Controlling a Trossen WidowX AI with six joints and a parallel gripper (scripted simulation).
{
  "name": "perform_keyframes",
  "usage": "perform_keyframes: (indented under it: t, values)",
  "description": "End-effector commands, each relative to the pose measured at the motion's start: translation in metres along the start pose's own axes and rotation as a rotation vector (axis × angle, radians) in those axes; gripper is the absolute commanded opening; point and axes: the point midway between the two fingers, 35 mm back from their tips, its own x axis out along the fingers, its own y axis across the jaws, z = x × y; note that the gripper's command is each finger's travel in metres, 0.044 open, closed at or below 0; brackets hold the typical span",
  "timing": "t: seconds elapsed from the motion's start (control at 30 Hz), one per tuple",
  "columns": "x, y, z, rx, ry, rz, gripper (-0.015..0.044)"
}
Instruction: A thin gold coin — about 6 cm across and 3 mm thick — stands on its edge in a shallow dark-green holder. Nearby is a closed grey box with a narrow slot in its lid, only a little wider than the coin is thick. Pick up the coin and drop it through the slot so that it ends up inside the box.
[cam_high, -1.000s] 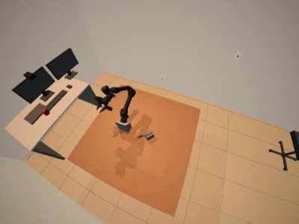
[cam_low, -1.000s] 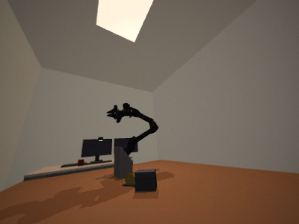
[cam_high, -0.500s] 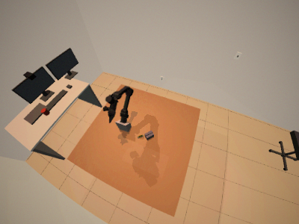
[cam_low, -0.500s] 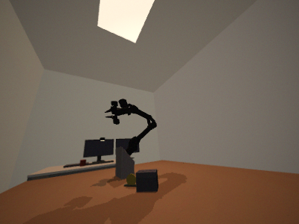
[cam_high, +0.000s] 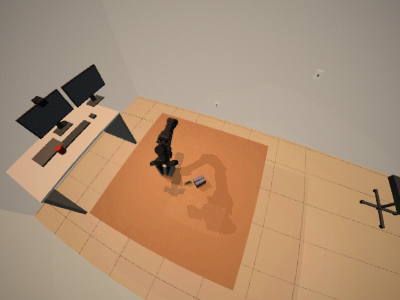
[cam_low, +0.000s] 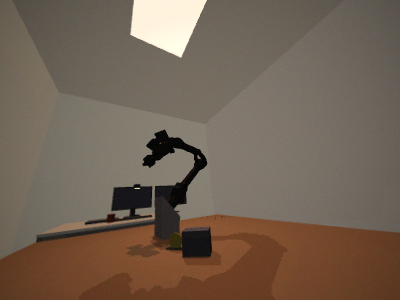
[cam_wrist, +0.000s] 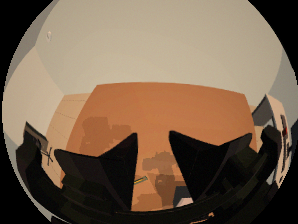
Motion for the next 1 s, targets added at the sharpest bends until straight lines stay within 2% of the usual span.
perform_keyframes:
  t: [0.0,0.37,0.73,0.83,0.97]
  values:
    - [0.042,0.037,-0.05,-0.535,0.233,0.074,0.0161]
    - [0.082,0.07,-0.122,-1.225,0.492,0.292,0.0161]
    - [0.108,0.083,-0.199,-1.813,0.699,0.64,0.0161]
    - [0.112,0.083,-0.217,-1.932,0.738,0.741,0.0161]
    - [0.113,0.083,-0.219,-1.944,0.741,0.752,0.0161]
